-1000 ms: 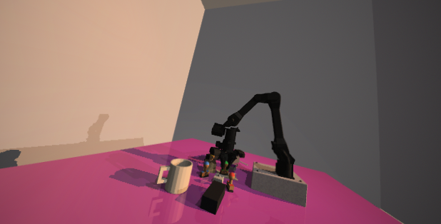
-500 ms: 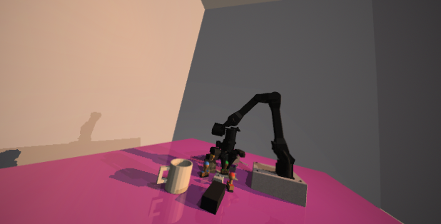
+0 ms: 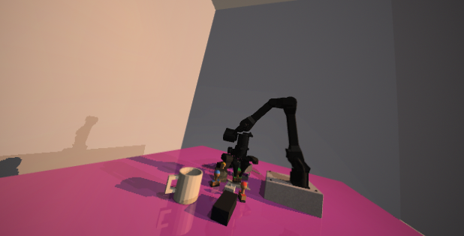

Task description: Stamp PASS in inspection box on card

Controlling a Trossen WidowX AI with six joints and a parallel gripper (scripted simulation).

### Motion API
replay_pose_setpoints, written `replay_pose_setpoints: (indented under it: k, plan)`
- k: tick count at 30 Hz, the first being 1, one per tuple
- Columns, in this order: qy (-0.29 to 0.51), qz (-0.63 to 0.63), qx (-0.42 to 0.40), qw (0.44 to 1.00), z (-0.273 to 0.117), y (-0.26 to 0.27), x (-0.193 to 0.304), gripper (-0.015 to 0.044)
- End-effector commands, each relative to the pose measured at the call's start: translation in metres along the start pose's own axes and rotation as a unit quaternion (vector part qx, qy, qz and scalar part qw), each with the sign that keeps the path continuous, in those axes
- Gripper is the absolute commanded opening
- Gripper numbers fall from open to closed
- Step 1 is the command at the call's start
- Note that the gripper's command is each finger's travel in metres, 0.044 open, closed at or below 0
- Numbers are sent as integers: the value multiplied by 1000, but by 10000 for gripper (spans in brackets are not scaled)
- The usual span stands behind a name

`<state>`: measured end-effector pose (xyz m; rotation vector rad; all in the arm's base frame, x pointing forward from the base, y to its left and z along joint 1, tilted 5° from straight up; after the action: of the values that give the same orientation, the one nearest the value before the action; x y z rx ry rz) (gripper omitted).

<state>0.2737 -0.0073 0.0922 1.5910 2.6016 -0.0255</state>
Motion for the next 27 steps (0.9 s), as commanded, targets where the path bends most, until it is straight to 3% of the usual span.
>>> replay_pose_setpoints:
  k: [1, 27]
  plan:
    - [-3, -1, -3, 1000, -7, 2, -1, 0]
    - [-3, -1, -3, 1000, -50, 2, -1, 0]
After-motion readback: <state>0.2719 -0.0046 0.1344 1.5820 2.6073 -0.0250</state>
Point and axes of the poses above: the point midway between the two fingers, 35 mm back from their tips, its own z axis out along the fingers, its own y axis across the jaws, x = y × z, the point moved 8 cm from there along -z, back along the fingers, and after that the axes turned 9 degrees about z, right-handed, at the moved point
